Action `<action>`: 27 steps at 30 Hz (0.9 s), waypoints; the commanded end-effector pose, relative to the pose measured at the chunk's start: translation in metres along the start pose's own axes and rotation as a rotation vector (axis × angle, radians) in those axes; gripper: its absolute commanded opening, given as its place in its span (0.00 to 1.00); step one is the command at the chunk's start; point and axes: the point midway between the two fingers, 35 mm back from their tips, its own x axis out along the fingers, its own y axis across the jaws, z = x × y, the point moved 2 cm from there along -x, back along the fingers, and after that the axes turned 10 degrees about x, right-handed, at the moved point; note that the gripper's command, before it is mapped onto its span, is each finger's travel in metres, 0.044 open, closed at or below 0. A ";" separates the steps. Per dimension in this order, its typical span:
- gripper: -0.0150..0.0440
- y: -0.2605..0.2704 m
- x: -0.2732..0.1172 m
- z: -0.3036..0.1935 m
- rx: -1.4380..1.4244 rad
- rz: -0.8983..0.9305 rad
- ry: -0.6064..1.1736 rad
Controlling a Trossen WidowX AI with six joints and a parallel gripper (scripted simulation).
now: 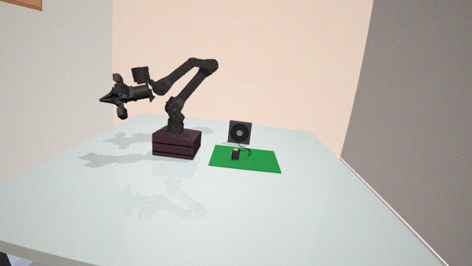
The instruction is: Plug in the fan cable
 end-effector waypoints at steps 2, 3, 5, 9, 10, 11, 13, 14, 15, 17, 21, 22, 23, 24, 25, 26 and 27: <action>0.34 0.000 0.000 0.000 0.000 0.000 0.000; 0.39 0.002 0.000 0.002 0.010 0.009 -0.005; 0.48 0.014 0.000 0.017 0.085 0.078 -0.037; 0.65 0.055 -0.010 0.062 0.299 0.301 -0.087; 0.70 0.065 -0.015 0.072 0.349 0.358 -0.089; 0.74 0.075 -0.020 0.082 0.397 0.416 -0.086; 0.83 0.096 -0.034 0.101 0.487 0.530 -0.068; 0.88 0.106 -0.042 0.110 0.529 0.586 -0.052; 0.92 0.116 -0.051 0.118 0.568 0.641 -0.032; 1.00 0.132 -0.067 0.130 0.628 0.726 0.008; 1.00 0.159 -0.101 0.148 0.722 0.872 0.110; 1.00 0.166 -0.110 0.152 0.743 0.905 0.140; 1.00 0.172 -0.119 0.155 0.762 0.936 0.172; 1.00 0.178 -0.129 0.158 0.779 0.965 0.206; 1.00 0.184 -0.139 0.160 0.796 0.993 0.242; 1.00 0.189 -0.150 0.162 0.811 1.019 0.279; 1.00 0.194 -0.161 0.164 0.825 1.043 0.318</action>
